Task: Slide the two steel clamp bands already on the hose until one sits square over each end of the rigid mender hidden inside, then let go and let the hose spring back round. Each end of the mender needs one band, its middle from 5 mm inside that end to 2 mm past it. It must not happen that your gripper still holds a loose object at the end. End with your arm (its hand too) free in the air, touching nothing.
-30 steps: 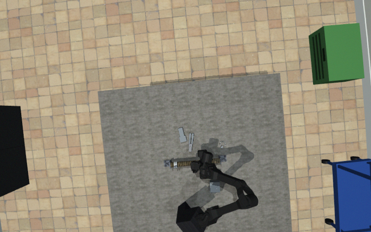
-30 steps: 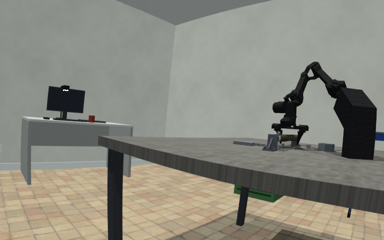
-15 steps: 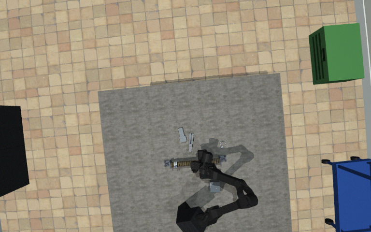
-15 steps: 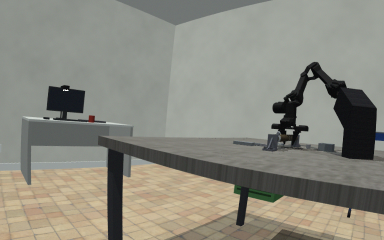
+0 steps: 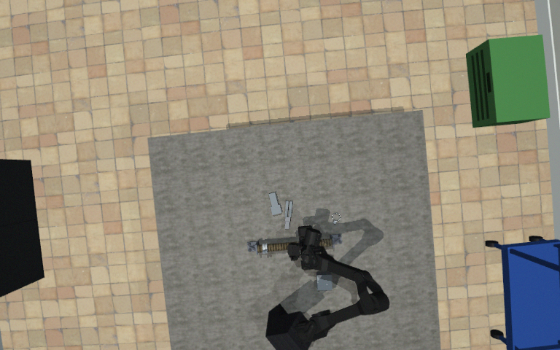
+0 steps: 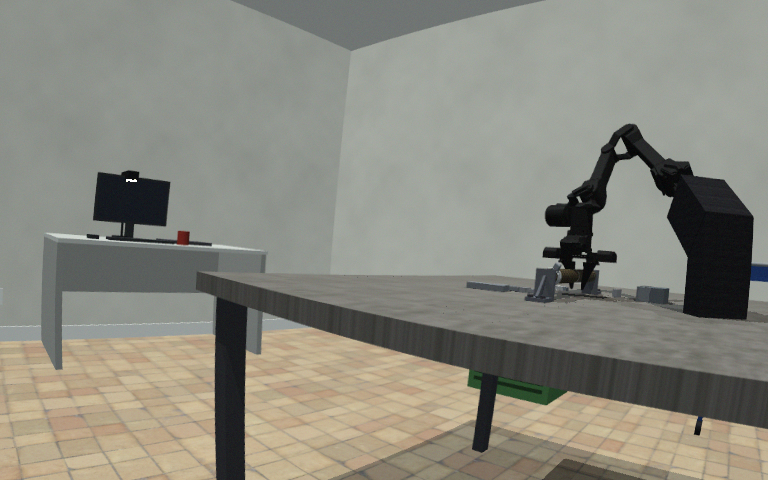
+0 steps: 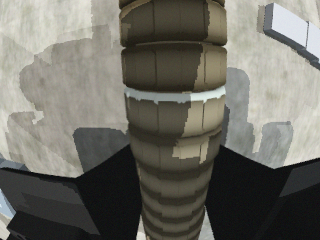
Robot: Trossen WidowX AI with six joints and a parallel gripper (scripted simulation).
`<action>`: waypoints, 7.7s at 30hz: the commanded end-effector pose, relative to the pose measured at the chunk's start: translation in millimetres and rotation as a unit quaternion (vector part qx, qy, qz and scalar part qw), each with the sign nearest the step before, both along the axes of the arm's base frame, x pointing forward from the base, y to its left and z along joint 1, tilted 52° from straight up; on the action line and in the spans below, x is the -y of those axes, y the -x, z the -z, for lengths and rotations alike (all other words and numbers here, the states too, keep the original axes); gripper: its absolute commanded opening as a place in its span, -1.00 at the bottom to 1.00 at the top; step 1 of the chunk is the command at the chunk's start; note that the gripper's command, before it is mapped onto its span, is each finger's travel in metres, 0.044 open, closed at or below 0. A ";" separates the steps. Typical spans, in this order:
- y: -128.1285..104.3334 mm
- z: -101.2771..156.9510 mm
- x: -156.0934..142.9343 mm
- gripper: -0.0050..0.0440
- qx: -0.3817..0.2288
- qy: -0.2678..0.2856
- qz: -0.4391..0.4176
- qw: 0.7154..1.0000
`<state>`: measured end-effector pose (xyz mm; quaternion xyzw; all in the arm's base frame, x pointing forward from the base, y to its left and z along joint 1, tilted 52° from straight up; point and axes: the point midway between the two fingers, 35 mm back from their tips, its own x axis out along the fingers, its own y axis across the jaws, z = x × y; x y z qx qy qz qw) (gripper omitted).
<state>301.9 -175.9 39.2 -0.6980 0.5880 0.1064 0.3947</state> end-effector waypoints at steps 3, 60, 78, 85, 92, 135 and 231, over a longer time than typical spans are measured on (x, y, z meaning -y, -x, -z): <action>-0.3 0.8 -0.4 -0.46 -0.001 -0.002 -0.003 1.000; -18.1 38.8 -100.7 1.00 -0.001 -0.002 -0.003 1.000; -31.1 66.6 -67.7 0.51 -0.001 -0.002 -0.003 1.000; -31.1 66.6 -67.7 -0.01 -0.001 -0.002 -0.003 1.000; -31.1 66.6 -67.7 -0.18 -0.001 -0.002 -0.003 1.000; -31.1 66.6 -67.7 0.38 -0.001 -0.002 -0.003 1.000; -27.3 58.6 -59.6 0.18 -0.001 -0.002 -0.003 1.000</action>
